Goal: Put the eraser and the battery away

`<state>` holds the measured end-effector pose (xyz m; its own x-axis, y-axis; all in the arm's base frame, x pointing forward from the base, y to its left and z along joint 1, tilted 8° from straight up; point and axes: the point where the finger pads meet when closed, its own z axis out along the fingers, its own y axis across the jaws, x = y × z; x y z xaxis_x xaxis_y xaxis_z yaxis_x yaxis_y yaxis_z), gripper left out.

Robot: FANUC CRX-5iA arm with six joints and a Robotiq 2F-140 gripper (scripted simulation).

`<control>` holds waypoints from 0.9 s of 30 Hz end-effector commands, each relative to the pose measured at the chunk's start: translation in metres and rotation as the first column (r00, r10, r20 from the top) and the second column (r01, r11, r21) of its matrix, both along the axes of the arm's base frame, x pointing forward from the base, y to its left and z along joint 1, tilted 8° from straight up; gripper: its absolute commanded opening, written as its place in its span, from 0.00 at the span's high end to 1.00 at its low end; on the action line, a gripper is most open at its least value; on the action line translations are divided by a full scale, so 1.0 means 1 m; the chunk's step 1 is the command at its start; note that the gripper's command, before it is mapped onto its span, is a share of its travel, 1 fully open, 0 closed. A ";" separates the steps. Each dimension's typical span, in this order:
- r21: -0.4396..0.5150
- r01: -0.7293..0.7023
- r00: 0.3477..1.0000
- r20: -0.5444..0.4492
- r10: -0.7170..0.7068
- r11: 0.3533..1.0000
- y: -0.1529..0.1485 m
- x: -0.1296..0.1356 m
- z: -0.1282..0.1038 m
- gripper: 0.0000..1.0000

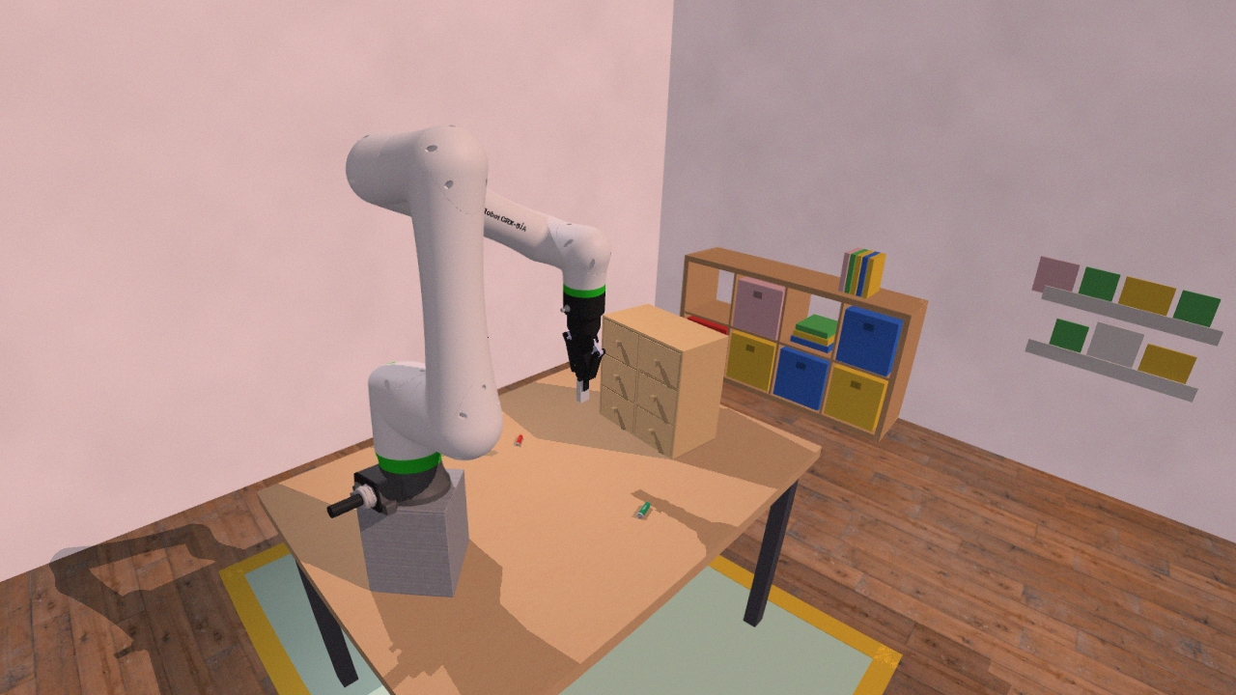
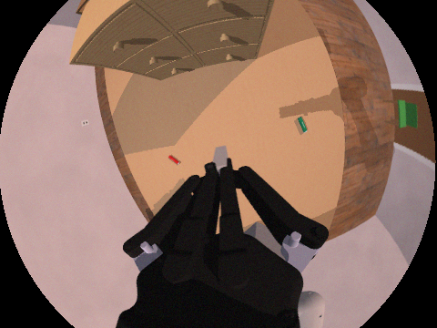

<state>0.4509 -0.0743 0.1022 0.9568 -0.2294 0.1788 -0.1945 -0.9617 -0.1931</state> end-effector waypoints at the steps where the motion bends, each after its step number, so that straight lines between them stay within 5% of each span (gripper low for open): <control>1: 0.058 -0.048 0.988 0.153 0.038 0.997 0.029 0.036 -0.024 1.00; 6: 0.074 -0.055 0.931 0.364 0.025 0.996 0.047 0.078 -0.043 1.00; 10: 0.021 0.014 0.849 0.527 -0.023 1.000 0.031 0.102 -0.056 1.00; 13: 0.019 0.017 0.843 0.537 -0.025 1.000 0.031 0.102 -0.056 1.00; 19: -0.140 0.216 0.740 0.669 -0.068 0.966 -0.036 0.090 -0.071 1.00; 23: -0.165 0.245 0.730 0.679 -0.070 0.955 -0.046 0.084 -0.073 1.00; 24: -0.165 0.245 0.730 0.679 -0.070 0.955 -0.046 0.084 -0.073 0.80; 27: -0.165 0.245 0.730 0.679 -0.070 0.955 -0.046 0.084 -0.073 0.80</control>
